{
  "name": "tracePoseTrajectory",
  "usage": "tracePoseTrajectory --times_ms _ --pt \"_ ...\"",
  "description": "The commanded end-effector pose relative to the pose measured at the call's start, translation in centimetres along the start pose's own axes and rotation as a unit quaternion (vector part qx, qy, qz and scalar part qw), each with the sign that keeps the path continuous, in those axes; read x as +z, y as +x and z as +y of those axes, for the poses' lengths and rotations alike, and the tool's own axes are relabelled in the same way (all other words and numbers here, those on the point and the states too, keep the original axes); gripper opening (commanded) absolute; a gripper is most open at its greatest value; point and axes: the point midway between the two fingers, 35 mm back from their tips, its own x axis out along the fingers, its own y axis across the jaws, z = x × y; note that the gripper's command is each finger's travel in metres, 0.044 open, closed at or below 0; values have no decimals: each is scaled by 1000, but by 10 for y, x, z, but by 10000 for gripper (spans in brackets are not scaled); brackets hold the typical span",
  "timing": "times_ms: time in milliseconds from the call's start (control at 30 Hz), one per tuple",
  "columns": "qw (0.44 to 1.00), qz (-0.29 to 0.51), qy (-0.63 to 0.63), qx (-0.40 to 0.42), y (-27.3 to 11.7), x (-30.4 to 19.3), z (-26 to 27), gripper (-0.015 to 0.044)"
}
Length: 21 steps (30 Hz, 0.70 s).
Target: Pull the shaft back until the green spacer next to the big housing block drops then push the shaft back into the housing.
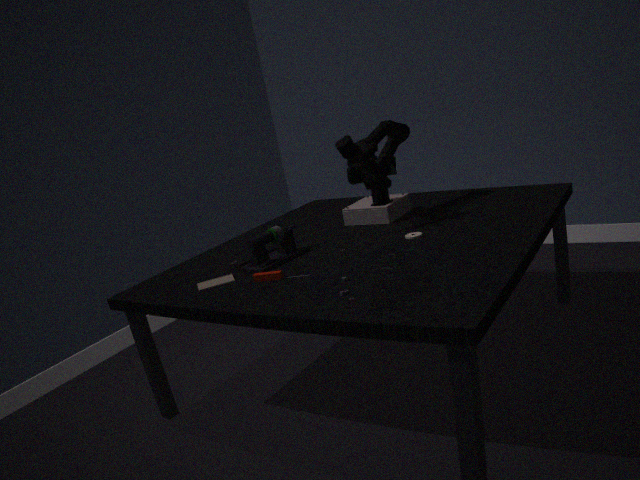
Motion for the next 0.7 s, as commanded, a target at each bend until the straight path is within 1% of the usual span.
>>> tracePoseTrajectory --times_ms 0,33,100,167,233,333,400,467,667 --pt "1000 2 11 -3 0 0 -2 426" --pt "999 9 43 -12 -1 2 -7 440" --pt "986 30 159 -46 -3 6 -26 440" --pt "954 48 283 -87 -7 8 -47 440" --pt "905 58 401 -131 -11 9 -68 440" --pt "802 61 560 -198 -20 7 -100 440" --pt "716 54 652 -243 -28 4 -120 440" --pt "619 39 730 -287 -36 -1 -140 440" --pt "433 0 828 -357 -53 -12 -173 440"
